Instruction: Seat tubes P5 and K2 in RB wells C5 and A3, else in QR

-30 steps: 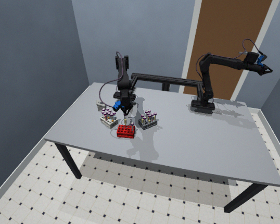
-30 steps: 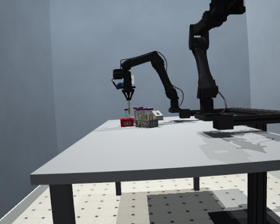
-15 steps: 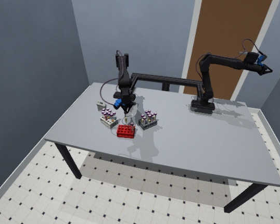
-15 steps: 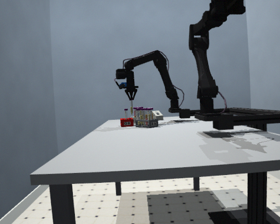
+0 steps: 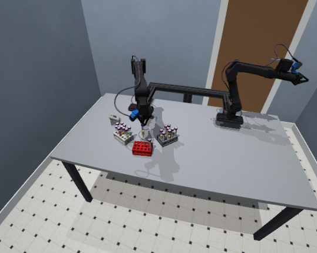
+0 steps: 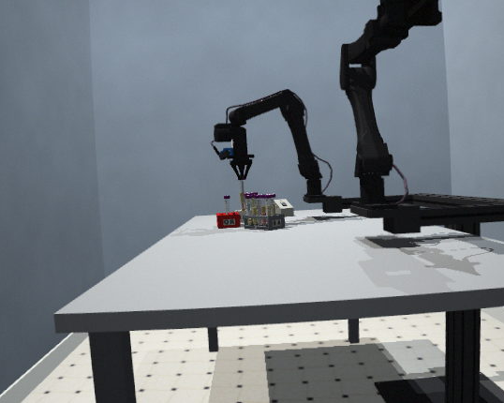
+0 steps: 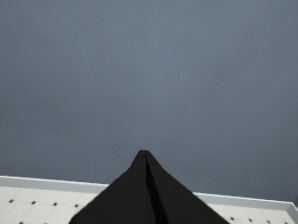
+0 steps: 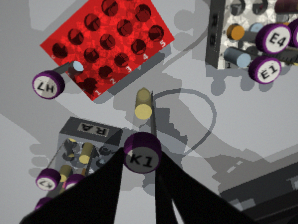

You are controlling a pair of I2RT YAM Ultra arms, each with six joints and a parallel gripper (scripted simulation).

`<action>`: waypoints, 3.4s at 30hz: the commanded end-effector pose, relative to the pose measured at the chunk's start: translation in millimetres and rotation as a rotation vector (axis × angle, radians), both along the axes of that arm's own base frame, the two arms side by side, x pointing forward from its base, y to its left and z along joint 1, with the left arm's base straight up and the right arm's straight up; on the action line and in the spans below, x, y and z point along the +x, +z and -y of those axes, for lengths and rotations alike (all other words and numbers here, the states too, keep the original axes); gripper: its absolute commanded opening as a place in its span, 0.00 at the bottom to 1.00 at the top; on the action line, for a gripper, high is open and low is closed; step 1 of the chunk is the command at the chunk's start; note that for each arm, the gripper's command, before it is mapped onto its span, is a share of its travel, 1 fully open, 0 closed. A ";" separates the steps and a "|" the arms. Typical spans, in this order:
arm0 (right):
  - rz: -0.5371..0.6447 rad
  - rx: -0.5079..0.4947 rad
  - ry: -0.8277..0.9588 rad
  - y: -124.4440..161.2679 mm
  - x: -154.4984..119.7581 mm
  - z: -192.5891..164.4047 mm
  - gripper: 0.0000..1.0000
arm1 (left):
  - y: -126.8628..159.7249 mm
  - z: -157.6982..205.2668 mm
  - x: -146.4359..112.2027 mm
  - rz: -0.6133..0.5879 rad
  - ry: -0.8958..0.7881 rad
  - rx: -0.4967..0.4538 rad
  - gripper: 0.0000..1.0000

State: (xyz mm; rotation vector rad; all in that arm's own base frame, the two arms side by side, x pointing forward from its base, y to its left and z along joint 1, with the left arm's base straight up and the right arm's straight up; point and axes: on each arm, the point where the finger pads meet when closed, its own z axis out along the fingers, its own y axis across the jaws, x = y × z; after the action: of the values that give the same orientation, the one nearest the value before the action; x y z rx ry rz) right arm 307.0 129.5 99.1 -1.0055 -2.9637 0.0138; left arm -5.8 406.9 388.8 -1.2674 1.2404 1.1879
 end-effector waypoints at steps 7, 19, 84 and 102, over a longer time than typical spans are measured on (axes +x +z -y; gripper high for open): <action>0.031 0.010 -0.002 5.0 -20.0 12.2 0.00 | 27.0 9.1 -1.6 -0.007 0.000 0.059 0.00; 0.030 0.009 0.331 4.0 -21.0 12.9 0.00 | 27.0 9.1 -1.6 -0.007 0.000 0.059 0.00; 0.012 0.015 2.211 2.0 -23.4 12.9 0.00 | 27.0 9.1 -1.6 -0.007 0.000 0.059 0.00; 0.013 0.017 2.217 4.4 -63.6 -25.8 0.00 | 27.0 9.1 -1.6 -0.007 0.000 0.059 0.00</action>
State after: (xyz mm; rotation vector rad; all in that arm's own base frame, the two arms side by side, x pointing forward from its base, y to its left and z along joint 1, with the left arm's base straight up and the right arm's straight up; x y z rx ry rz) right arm 252.6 147.2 99.8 2.2199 -2.2080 -0.0011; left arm -5.8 406.9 388.8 -1.2674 1.2404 1.1878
